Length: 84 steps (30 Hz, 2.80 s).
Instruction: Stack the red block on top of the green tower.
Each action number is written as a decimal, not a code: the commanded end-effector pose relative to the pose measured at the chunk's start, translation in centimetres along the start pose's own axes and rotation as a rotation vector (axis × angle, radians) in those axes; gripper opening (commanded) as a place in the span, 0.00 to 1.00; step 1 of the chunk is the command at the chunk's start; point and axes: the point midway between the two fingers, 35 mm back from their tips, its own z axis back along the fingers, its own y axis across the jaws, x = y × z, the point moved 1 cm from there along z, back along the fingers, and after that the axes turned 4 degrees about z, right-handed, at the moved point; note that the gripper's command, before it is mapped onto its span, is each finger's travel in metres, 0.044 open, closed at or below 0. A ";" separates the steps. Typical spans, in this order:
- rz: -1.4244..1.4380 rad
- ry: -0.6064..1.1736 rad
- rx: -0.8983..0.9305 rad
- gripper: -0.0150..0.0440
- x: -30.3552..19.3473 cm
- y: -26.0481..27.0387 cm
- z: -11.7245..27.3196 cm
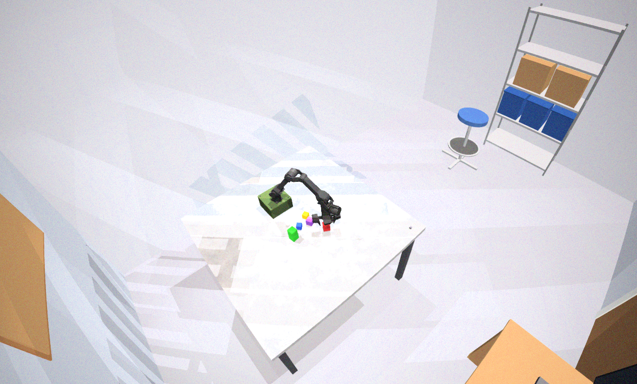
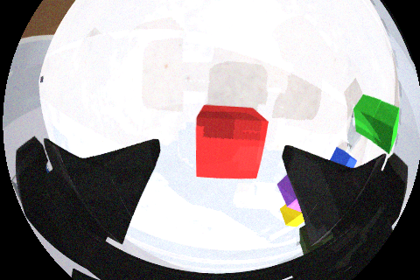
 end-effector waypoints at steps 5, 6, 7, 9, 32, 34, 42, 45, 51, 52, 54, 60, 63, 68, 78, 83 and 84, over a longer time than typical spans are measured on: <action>0.005 0.008 -0.015 1.00 -0.2 -0.3 -1.8; 0.005 0.008 -0.015 1.00 -0.2 -0.4 -2.0; 0.005 0.008 -0.015 1.00 -0.2 -0.4 -2.1; 0.005 0.008 -0.015 1.00 -0.2 -0.4 -2.5; 0.005 0.008 -0.015 1.00 -0.3 -0.5 -4.0; 0.005 0.008 -0.015 1.00 -0.3 -0.5 -4.0; 0.005 0.008 -0.015 0.87 -0.3 -0.5 -3.9; 0.005 0.008 -0.015 0.73 -0.3 -0.5 -3.9; 0.005 0.008 -0.015 0.60 -0.3 -0.5 -3.9; 0.005 0.008 -0.015 0.59 -0.3 -0.5 -3.9; 0.005 0.008 -0.015 0.56 -0.3 -0.5 -3.9; 0.005 0.008 -0.015 0.33 -0.2 -0.4 -2.3; 0.005 0.008 -0.015 0.25 -0.2 -0.3 -0.7; 0.005 0.008 -0.015 0.25 -0.2 -0.3 1.8; 0.005 0.008 -0.015 0.25 -0.2 -0.2 6.9; 0.005 0.008 -0.015 0.25 -0.2 -0.2 7.7; 0.005 0.008 -0.015 0.25 -0.2 -0.2 7.7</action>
